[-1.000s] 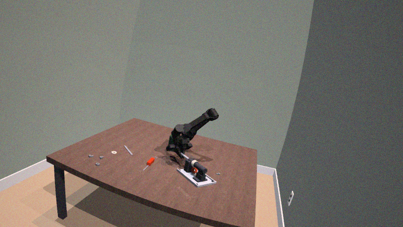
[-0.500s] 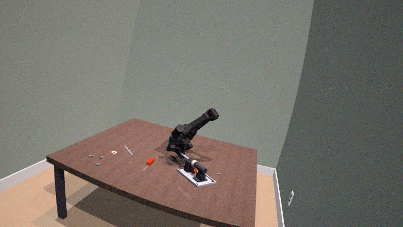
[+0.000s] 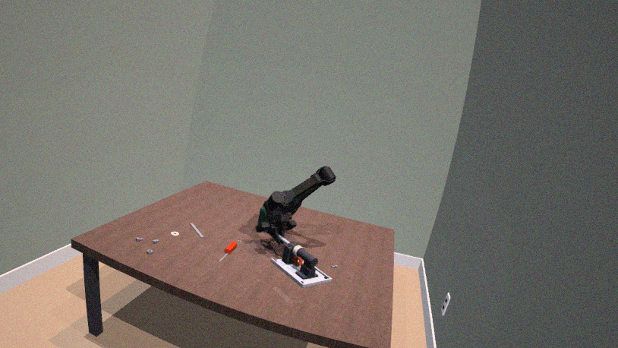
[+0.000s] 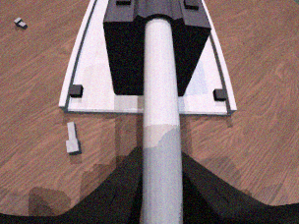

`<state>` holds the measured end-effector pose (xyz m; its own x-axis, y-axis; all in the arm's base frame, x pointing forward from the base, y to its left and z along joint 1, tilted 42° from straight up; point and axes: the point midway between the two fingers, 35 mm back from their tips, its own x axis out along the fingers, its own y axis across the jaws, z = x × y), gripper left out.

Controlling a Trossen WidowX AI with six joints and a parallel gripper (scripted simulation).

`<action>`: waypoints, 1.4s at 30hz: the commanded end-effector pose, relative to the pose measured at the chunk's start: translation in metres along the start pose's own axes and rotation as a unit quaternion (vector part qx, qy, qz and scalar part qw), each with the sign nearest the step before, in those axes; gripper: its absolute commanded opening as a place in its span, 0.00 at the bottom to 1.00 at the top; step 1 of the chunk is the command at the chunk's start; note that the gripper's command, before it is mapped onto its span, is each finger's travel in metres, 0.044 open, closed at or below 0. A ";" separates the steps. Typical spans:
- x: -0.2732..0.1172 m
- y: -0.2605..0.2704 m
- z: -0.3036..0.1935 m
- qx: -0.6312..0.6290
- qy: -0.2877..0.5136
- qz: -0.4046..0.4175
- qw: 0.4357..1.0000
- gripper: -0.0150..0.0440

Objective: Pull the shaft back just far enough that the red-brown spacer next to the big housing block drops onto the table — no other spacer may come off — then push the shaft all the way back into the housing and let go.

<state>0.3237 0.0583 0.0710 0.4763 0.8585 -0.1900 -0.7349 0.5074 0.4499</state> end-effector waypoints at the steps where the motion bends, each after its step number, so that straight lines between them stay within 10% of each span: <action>1: 0.002 0.001 0.002 -0.001 -0.001 0.002 1.000 0.25; 42: 0.012 0.001 0.013 -0.001 -0.001 0.002 1.000 0.25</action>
<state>0.3336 0.0664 0.0782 0.4776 0.8579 -0.1896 -0.7346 0.5083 0.4494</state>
